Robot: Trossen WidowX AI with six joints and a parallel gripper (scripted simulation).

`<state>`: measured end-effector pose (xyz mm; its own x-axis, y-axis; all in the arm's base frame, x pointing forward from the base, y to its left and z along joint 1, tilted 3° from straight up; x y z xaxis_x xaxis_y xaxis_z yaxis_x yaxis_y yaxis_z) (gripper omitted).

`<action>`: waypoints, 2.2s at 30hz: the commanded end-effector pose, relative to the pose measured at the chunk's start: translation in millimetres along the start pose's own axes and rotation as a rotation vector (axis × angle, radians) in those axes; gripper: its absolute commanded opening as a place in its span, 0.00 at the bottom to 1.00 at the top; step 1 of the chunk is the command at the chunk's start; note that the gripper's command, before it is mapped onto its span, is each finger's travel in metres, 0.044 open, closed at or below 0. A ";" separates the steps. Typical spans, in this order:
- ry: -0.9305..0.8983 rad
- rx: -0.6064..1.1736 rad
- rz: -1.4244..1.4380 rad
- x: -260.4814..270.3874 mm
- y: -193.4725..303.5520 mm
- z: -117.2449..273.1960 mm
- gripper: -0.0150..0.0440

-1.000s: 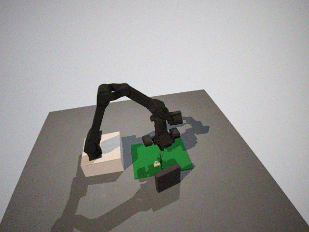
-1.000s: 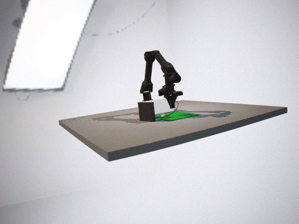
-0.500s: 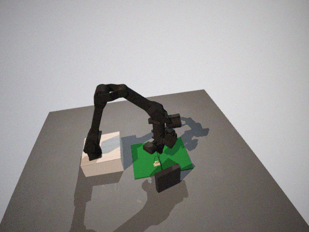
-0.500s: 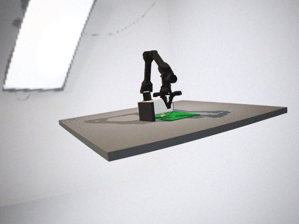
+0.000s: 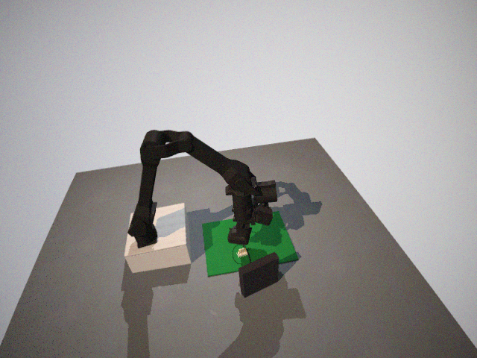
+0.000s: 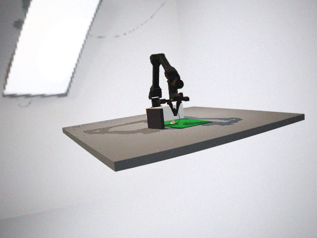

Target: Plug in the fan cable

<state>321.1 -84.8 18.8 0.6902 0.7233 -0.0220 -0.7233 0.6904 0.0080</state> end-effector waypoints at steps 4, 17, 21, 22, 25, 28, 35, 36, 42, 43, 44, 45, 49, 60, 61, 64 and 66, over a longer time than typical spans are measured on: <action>0.005 0.001 0.245 -11.5 1.4 -1.1 0.25; 0.006 0.002 0.506 -21.7 2.4 -2.6 0.25; 0.006 0.002 0.506 -21.7 2.4 -2.6 0.25; 0.006 0.002 0.506 -21.7 2.4 -2.6 0.25; 0.005 0.001 0.513 -19.5 -1.2 -0.2 0.25; 0.005 0.001 0.513 -19.5 -1.2 -0.2 0.25; 0.005 0.001 0.513 -18.2 -2.9 -0.1 0.25; 0.005 0.001 0.513 -18.2 -2.9 -0.1 0.25; 0.005 0.001 0.513 -18.0 -3.1 -6.9 0.25; 0.005 0.001 0.512 -18.0 -3.2 -12.7 0.25; 0.005 0.001 0.512 -18.0 -3.2 -19.5 0.25; 0.005 0.001 0.512 -18.0 -3.1 -22.2 0.25; 0.005 0.001 0.512 -18.0 -3.1 -22.2 0.25; 0.005 0.001 0.511 -18.3 -2.7 -22.3 0.25; 0.005 0.001 0.511 -18.3 -2.7 -22.3 0.25; 0.005 0.001 0.511 -18.4 -2.7 -22.6 0.25; 0.005 0.001 0.511 -18.4 -2.7 -23.0 0.25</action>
<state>310.3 -99.3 -2.8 0.2512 0.9678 -0.0144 -0.9677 0.2514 0.0203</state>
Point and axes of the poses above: the point midway between the two fingers, 35 mm back from their tips, its own z axis back along the fingers, its own x axis across the jaws, y = z × x, the point moved 2 cm from there along z, back along the fingers, and after that the axes turned 14 degrees about -z, right-handed, at the moved point
